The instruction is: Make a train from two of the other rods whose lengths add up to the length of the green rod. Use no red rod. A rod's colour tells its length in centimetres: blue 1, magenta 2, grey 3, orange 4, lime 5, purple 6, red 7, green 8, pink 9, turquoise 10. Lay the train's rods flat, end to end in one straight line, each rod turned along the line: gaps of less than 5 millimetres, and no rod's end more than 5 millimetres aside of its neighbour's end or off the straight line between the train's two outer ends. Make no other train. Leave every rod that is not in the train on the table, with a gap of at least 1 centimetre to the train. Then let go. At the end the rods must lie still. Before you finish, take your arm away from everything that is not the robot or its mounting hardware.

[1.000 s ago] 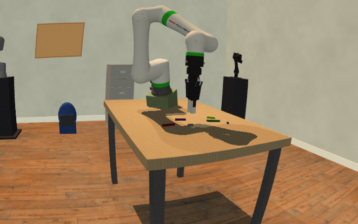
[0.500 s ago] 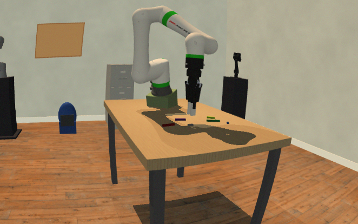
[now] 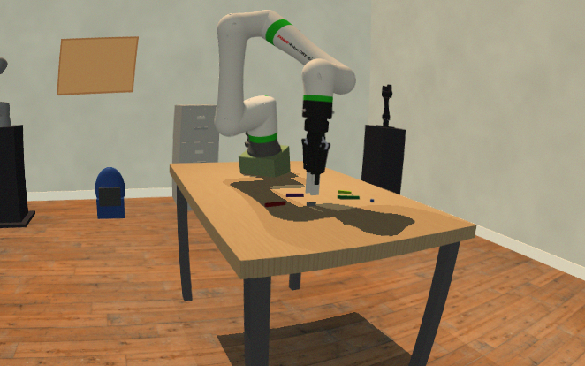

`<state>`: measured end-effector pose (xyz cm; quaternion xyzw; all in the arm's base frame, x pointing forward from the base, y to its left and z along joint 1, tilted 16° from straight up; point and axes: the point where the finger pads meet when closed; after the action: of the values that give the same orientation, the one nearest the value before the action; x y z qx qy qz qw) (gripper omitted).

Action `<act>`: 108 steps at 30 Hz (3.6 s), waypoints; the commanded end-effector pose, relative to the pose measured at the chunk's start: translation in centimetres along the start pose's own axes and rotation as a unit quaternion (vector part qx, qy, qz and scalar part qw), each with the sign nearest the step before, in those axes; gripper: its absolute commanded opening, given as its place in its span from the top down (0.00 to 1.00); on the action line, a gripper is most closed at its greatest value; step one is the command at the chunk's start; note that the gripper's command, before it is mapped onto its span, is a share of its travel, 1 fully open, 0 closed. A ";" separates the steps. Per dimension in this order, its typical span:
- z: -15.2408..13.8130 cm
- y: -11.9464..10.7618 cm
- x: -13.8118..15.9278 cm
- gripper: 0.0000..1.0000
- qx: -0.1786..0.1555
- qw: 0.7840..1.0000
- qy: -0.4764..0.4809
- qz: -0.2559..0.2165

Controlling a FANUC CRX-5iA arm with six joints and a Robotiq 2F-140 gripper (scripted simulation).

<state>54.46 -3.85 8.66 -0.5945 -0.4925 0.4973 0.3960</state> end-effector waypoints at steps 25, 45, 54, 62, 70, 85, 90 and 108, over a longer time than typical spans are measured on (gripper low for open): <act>0.0 2.0 0.0 0.85 0.000 1.000 0.000 0.000; 0.0 2.0 0.0 0.85 0.000 1.000 0.000 0.000; 0.0 2.0 0.0 0.85 0.000 1.000 0.000 0.000; 0.0 2.0 0.0 0.85 0.000 1.000 0.000 0.000; 0.0 2.2 0.0 0.85 0.000 1.000 0.000 0.000; 0.0 3.4 0.0 0.85 0.000 1.000 0.000 0.000; 0.0 3.6 0.0 0.85 0.000 1.000 0.000 0.000; 0.0 3.7 0.0 0.85 0.000 1.000 0.000 0.000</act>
<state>55.19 -4.61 5.12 -0.5945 -0.4925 0.4972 0.3960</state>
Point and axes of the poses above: the point where the finger pads meet when closed, its own y axis out along the fingers, its own z axis across the jaws, x = y × z, and after that the axes turned 5 degrees about y, right-handed
